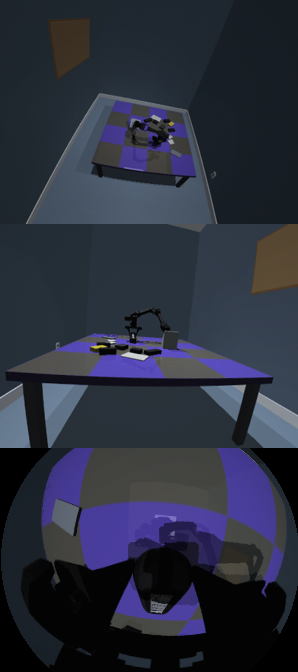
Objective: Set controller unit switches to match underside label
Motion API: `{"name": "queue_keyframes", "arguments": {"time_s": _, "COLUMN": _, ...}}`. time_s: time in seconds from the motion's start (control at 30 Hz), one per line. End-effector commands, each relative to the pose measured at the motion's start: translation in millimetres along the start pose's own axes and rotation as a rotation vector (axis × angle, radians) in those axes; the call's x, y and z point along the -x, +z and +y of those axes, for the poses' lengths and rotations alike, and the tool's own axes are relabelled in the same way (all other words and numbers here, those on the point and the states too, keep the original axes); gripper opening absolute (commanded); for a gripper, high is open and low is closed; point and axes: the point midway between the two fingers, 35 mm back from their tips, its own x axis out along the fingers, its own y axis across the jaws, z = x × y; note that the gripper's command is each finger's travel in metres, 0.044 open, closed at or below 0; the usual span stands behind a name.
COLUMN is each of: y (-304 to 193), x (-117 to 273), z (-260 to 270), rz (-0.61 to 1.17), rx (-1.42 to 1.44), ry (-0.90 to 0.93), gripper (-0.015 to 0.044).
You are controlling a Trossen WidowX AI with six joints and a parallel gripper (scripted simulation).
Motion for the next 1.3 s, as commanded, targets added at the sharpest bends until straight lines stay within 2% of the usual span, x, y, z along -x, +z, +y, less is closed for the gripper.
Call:
{"name": "queue_keyframes", "arguments": {"time_s": 0.0, "y": -4.4, "x": -3.0, "z": -0.6, "rz": 0.015, "rx": 0.018, "ry": 0.0, "gripper": 0.0337}}
{"name": "queue_keyframes", "arguments": {"time_s": 1.27, "y": 7.1, "x": -31.0, "z": -0.5, "rz": 0.013, "rx": 0.018, "ry": 0.0, "gripper": 0.0337}}
